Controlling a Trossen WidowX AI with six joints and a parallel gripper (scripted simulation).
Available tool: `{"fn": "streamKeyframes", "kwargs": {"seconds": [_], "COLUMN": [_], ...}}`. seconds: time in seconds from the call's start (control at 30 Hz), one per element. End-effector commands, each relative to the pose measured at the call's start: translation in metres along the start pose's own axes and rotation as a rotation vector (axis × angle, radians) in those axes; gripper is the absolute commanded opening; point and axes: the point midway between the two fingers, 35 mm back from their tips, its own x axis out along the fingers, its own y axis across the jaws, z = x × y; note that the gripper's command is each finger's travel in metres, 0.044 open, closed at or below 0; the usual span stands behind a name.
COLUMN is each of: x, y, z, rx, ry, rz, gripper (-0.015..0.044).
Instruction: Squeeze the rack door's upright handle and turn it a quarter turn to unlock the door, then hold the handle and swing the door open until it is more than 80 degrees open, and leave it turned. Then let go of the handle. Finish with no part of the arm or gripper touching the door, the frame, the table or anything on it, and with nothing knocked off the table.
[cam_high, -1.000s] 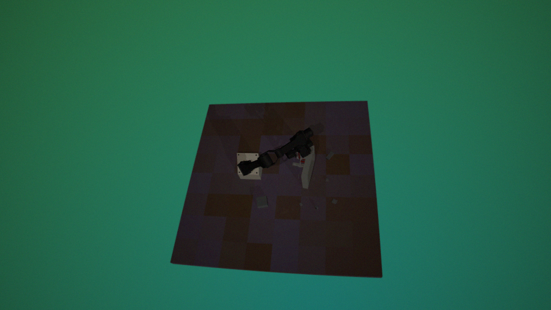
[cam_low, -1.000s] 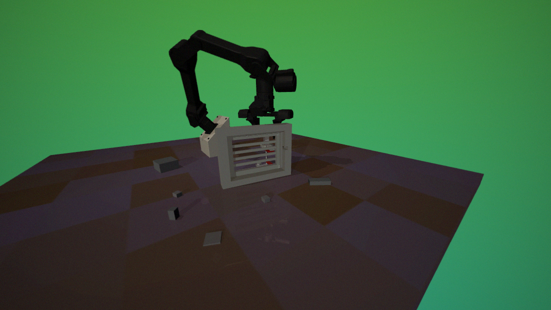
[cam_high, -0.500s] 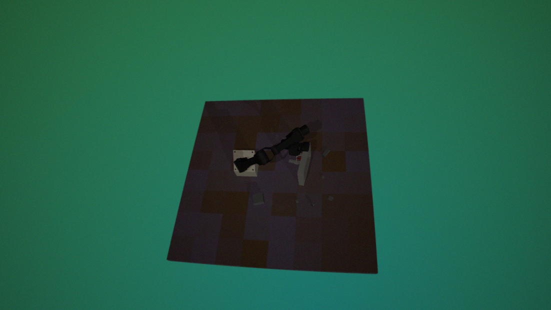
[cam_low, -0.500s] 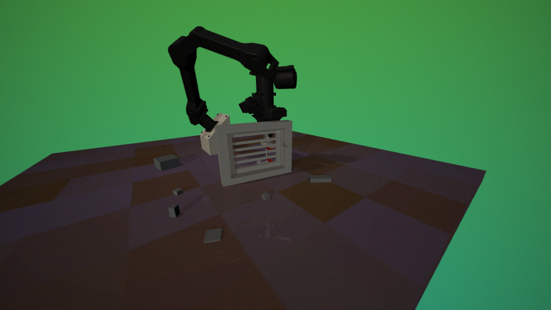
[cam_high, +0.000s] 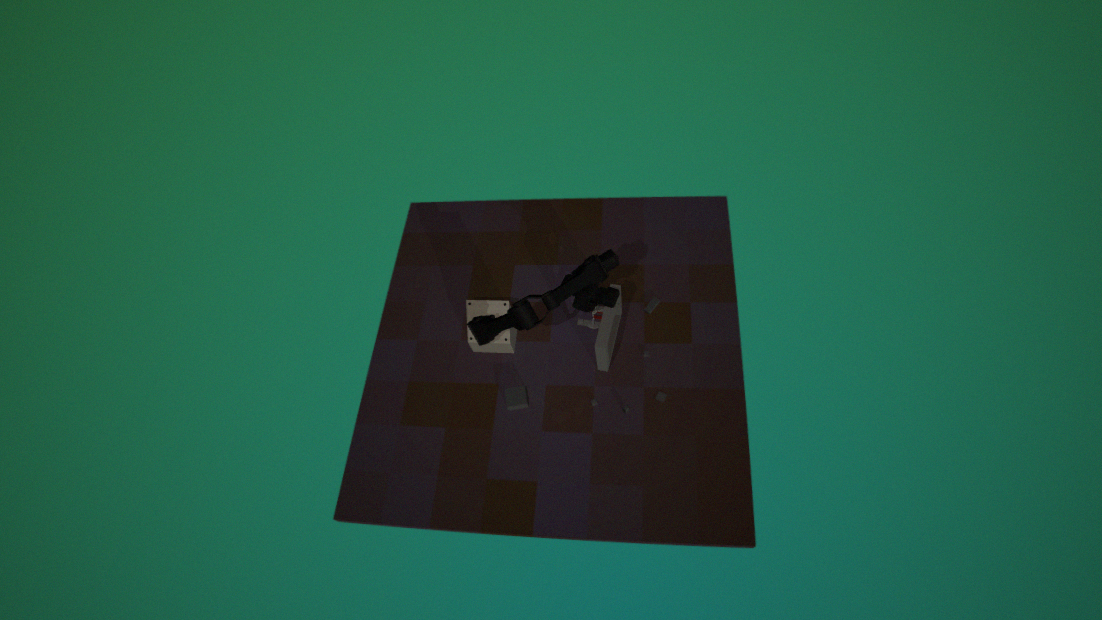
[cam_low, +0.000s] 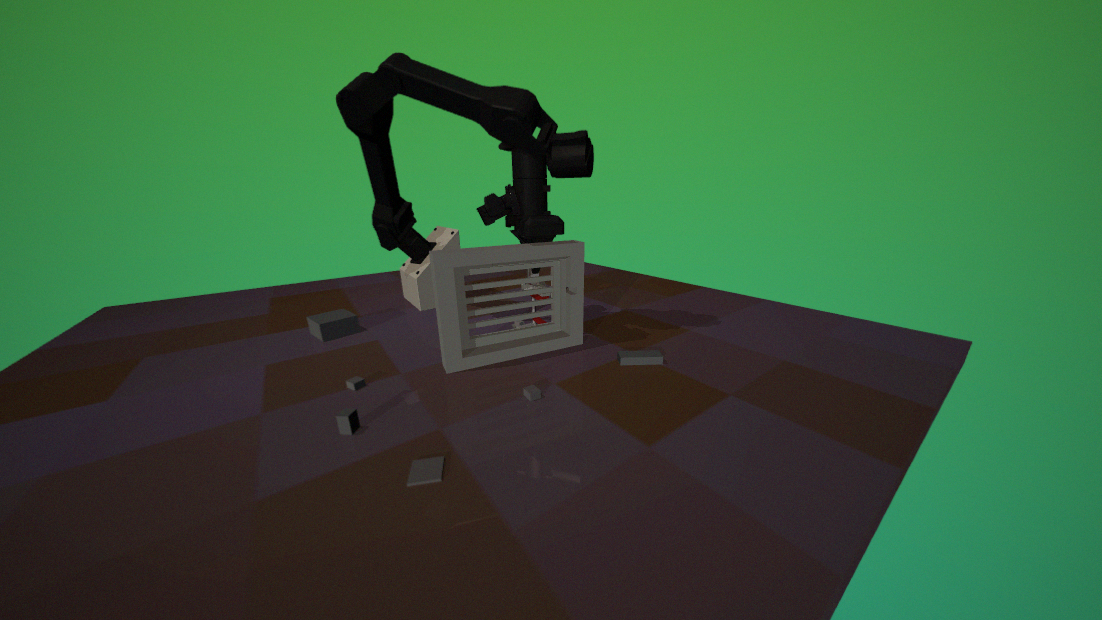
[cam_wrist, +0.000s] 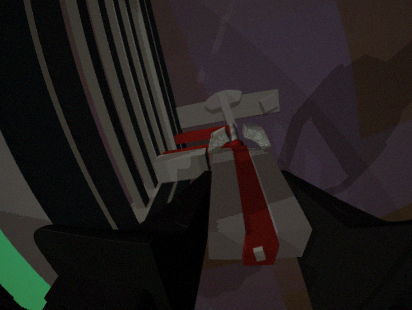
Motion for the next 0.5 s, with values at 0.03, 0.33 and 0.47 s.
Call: {"fn": "streamKeyframes", "kwargs": {"seconds": [0.03,0.33,0.47], "x": [0.0002,0.0002,0.0002], "y": [0.0002,0.0002,0.0002], "z": [0.0002,0.0002,0.0002], "rx": [0.006,0.006,0.006], "ry": [-0.002,-0.002,-0.002], "rz": [0.002,0.002,0.002], "gripper": [0.0086,0.0026,0.0011]}}
